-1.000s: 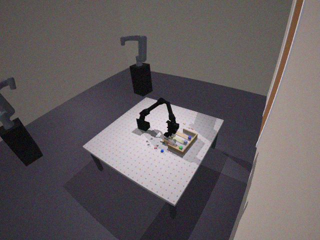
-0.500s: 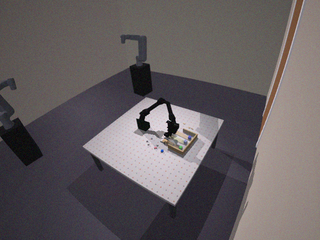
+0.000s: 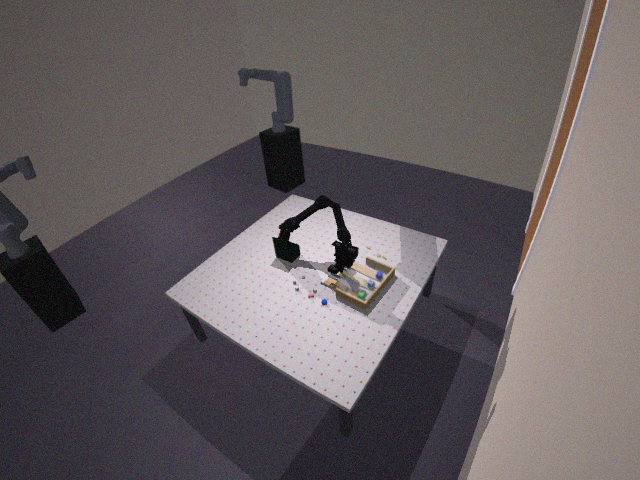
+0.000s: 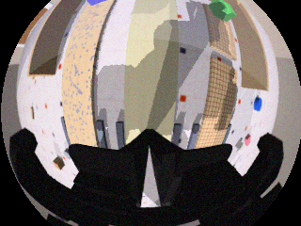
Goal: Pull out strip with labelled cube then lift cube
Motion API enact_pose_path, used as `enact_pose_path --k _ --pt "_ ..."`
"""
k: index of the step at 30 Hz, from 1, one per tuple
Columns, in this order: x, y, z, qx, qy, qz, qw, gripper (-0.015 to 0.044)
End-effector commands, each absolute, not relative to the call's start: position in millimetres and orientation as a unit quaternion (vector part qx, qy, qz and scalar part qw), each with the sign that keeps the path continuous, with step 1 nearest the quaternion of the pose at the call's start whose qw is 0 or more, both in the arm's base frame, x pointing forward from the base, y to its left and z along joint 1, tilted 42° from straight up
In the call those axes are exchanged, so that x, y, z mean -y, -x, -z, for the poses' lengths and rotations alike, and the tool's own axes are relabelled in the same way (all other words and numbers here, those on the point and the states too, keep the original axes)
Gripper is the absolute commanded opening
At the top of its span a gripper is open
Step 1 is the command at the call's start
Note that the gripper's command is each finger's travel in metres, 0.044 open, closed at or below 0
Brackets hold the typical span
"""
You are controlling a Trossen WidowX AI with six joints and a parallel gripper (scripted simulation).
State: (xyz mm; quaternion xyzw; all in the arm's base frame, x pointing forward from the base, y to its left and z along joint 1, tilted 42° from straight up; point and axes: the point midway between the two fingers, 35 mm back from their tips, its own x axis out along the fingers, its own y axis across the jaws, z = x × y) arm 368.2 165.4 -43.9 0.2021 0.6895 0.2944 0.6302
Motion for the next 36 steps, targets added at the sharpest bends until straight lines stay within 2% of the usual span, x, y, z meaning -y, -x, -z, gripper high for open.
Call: enact_pose_path --k 1,36 --pt "-166.0 -362.8 44.5 -0.69 -0.203 -0.295 0.629 0.0" --pt "-158.8 -309.0 44.6 -0.691 -0.203 -0.295 0.628 0.0"
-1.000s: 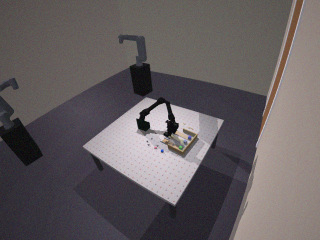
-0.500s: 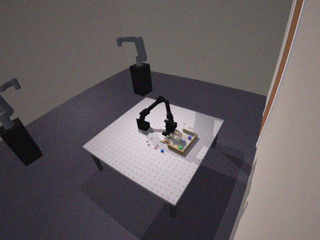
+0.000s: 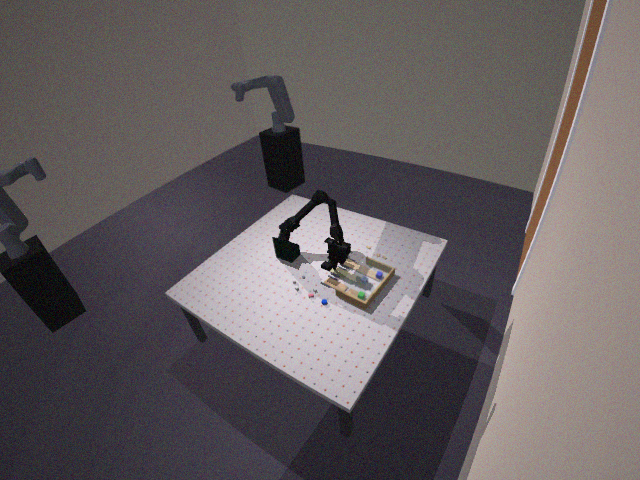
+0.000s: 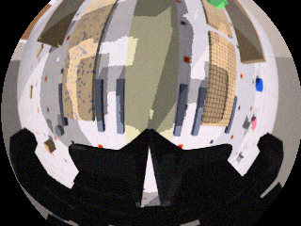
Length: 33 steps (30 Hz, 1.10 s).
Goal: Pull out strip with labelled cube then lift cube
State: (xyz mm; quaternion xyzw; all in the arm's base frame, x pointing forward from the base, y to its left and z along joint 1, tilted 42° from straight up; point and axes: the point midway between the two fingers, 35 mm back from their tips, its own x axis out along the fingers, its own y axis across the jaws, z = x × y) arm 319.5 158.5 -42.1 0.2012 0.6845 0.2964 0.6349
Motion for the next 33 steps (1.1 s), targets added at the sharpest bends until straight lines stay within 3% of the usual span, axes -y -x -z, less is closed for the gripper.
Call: enact_pose_path --k 1,33 --pt "-158.7 -307.5 44.6 -0.691 -0.203 -0.295 0.627 0.0" --pt "-152.0 -259.6 43.3 -0.693 -0.204 -0.294 0.626 0.0"
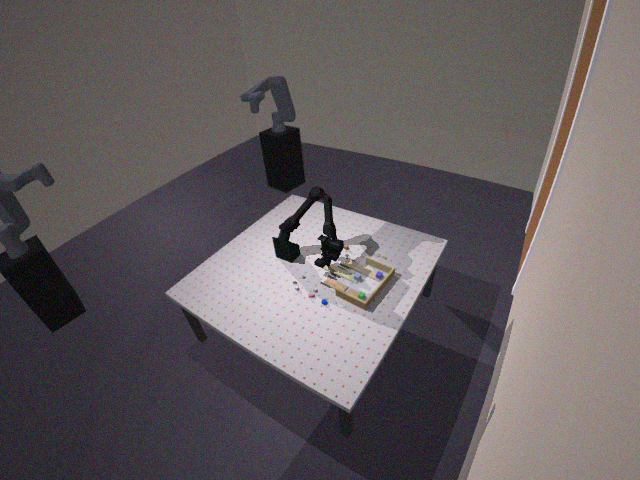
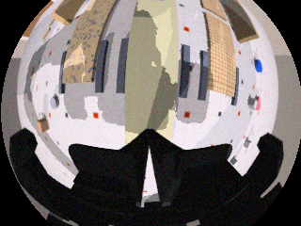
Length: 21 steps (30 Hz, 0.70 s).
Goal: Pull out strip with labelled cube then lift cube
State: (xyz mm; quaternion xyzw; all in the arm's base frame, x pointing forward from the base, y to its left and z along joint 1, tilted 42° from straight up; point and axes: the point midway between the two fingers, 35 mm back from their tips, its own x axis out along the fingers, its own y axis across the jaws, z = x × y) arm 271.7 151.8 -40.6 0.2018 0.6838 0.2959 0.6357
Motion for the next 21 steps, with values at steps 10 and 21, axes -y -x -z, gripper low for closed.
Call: enact_pose_path --k 10,21 --pt "-150.0 -245.5 42.7 -0.693 -0.204 -0.294 0.626 0.0" --pt "-147.6 -228.5 42.1 -0.693 -0.204 -0.294 0.626 0.0"
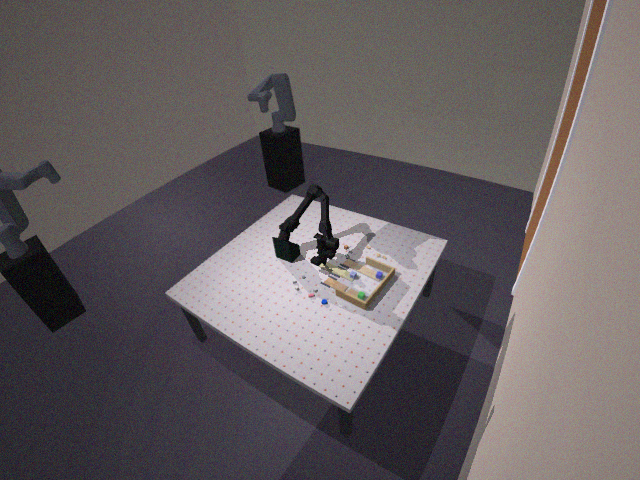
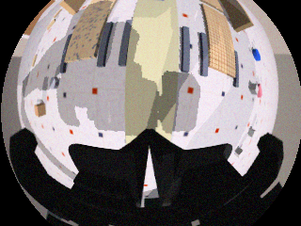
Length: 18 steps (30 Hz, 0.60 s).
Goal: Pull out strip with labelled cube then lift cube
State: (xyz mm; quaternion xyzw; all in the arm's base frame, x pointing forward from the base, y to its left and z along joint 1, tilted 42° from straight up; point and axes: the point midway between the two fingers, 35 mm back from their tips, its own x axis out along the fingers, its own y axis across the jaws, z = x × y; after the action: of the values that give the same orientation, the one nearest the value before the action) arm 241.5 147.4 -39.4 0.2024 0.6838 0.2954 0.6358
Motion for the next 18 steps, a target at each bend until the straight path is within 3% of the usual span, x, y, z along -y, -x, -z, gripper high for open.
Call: enact_pose_path --k 1,18 --pt "-147.3 -227.0 42.0 -0.693 -0.204 -0.294 0.626 0.0" --pt "-143.8 -202.3 40.9 -0.694 -0.204 -0.294 0.625 0.0"
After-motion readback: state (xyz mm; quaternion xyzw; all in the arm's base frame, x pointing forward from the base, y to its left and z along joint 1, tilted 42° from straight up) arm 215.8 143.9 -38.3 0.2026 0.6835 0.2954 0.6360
